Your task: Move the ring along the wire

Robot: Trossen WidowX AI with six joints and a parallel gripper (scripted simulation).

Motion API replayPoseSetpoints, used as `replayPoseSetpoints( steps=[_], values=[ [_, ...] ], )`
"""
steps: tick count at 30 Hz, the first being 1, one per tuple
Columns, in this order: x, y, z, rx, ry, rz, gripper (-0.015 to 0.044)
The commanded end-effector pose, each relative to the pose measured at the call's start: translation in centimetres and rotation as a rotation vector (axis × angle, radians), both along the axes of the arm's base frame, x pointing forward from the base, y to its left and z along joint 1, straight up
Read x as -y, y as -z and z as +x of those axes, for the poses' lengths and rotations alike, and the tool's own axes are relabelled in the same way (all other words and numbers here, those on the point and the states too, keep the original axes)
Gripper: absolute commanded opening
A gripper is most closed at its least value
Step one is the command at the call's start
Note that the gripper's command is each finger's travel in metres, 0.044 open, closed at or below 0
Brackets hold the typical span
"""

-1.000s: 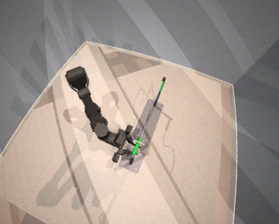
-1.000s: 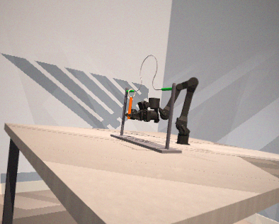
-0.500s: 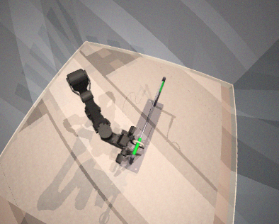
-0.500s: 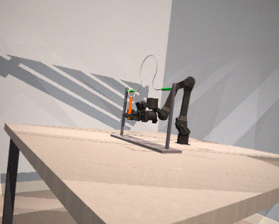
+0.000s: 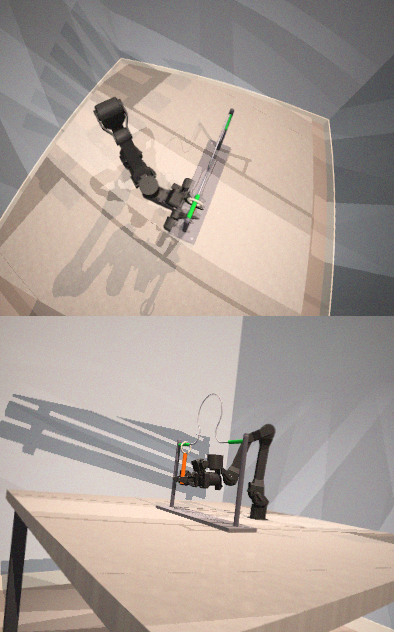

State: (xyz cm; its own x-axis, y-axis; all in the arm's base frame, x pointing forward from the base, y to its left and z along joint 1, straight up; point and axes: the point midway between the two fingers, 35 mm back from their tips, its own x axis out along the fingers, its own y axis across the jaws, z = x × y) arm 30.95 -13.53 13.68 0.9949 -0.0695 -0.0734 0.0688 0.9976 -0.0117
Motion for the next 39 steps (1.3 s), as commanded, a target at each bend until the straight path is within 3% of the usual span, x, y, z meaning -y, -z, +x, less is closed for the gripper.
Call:
replayPoseSetpoints(
  steps=[1, 10, 39],
  values=[
    [0.0, 0.0, 0.0, 0.0, 0.0, 0.0, 0.0081],
    [0.0, 0.0, 0.0, 0.0, 0.0, 0.0, -0.015],
    [0.0, -1.2, 0.0, 0.002, 0.005, 0.001, -0.015]
  ],
)
